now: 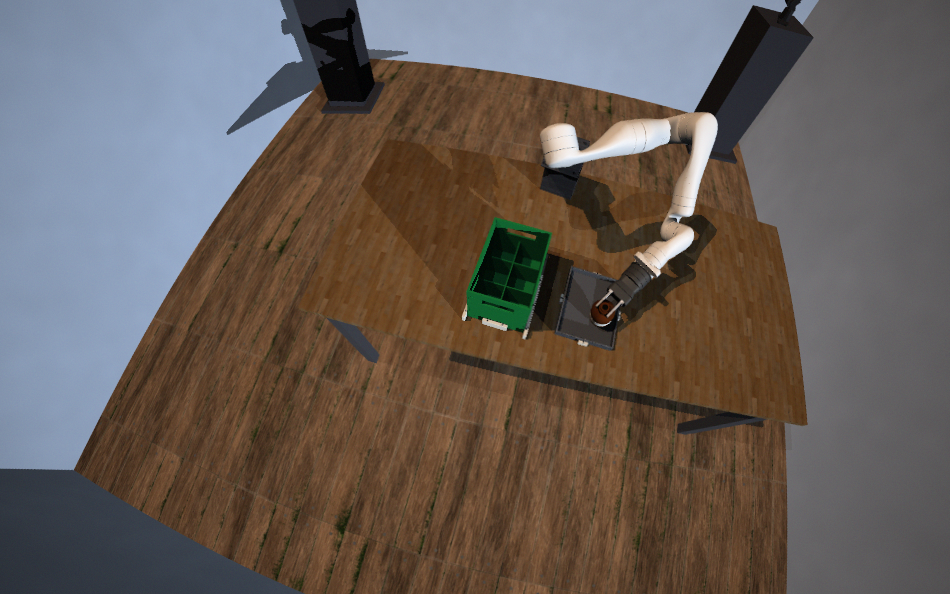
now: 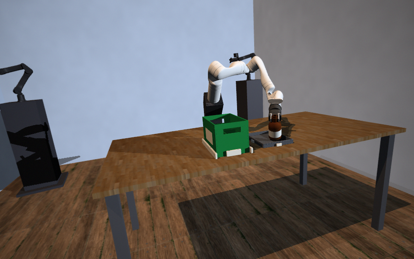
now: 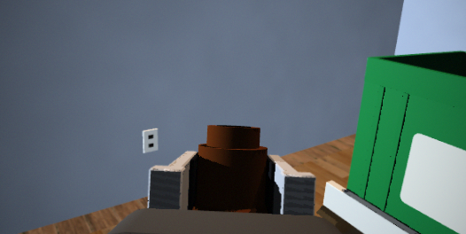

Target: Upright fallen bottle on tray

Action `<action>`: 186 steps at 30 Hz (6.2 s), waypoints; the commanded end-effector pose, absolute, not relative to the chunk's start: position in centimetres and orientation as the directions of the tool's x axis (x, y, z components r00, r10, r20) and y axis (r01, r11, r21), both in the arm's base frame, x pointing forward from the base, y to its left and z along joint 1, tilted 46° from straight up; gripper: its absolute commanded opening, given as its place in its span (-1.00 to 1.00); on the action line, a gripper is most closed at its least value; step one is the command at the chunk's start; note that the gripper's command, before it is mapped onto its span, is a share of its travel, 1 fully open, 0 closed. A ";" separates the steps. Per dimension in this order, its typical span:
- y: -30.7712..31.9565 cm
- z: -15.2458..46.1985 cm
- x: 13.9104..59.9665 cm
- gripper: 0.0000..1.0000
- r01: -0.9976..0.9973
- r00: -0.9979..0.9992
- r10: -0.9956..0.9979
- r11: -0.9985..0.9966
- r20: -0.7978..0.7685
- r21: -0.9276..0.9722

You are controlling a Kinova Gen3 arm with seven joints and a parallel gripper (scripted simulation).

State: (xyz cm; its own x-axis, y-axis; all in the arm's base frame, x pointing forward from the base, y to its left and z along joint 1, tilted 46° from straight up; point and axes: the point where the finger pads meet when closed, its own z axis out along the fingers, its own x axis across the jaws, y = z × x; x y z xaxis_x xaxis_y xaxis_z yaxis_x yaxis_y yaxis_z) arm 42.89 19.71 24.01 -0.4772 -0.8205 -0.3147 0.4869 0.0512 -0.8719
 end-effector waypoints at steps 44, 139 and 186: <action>19.7 23.9 43.0 -1.00 0.488 -0.477 -0.820 0.051 -0.315 -0.871; 19.7 23.9 43.0 1.00 0.488 -0.477 -0.820 0.051 -0.315 -0.871; 20.1 25.9 41.0 1.00 0.488 -0.477 -0.820 0.051 -0.315 -0.871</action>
State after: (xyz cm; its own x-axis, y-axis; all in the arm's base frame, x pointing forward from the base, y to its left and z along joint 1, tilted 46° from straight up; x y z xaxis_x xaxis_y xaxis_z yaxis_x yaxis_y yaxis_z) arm 41.26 19.89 25.73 -0.4811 -0.8195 -0.3114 0.4883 0.0445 -0.8715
